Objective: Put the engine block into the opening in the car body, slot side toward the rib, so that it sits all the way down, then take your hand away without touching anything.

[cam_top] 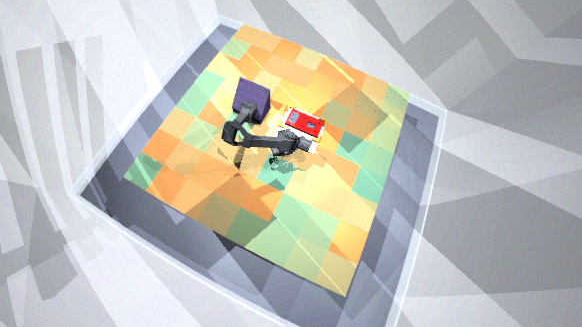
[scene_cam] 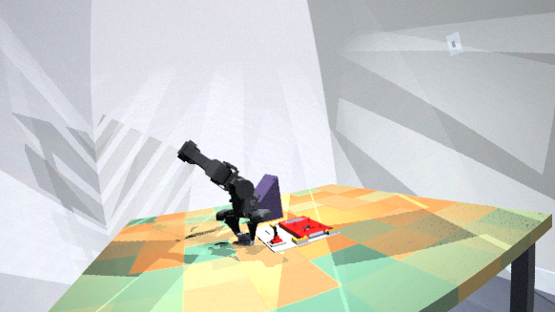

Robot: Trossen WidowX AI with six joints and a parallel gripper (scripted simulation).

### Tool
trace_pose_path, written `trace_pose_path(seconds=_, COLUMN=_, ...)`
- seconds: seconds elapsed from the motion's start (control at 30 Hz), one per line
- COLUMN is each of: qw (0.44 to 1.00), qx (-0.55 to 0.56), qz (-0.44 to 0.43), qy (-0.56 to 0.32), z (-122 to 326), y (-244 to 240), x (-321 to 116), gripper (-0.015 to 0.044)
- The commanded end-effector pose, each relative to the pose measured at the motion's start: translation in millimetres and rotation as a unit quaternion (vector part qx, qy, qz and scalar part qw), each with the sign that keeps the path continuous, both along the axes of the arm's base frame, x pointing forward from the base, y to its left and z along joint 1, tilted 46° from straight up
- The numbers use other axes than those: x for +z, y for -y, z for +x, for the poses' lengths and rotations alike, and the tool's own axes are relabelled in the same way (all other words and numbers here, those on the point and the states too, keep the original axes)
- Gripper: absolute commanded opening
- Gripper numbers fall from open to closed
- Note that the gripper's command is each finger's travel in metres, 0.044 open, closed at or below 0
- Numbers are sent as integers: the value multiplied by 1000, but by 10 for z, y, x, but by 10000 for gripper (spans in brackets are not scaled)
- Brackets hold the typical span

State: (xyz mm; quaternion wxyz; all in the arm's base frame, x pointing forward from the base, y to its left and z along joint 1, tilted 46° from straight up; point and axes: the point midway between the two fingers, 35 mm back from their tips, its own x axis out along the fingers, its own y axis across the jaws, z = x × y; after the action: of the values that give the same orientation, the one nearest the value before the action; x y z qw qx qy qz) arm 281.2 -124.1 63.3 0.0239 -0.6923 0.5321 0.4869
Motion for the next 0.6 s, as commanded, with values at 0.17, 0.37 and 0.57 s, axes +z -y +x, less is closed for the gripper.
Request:
trace_pose_path(seconds=0.17, qw=1000, qx=0, qz=3, qy=4, z=70, y=-187, x=162, gripper=0)
trace_pose_path(seconds=0.37, qw=1000, qx=0, qz=5, qy=4, z=95, y=-325, x=283, gripper=0)
trace_pose_path(seconds=0.57, qw=1000, qx=0, qz=5, qy=4, z=106, y=-462, x=411, gripper=0)
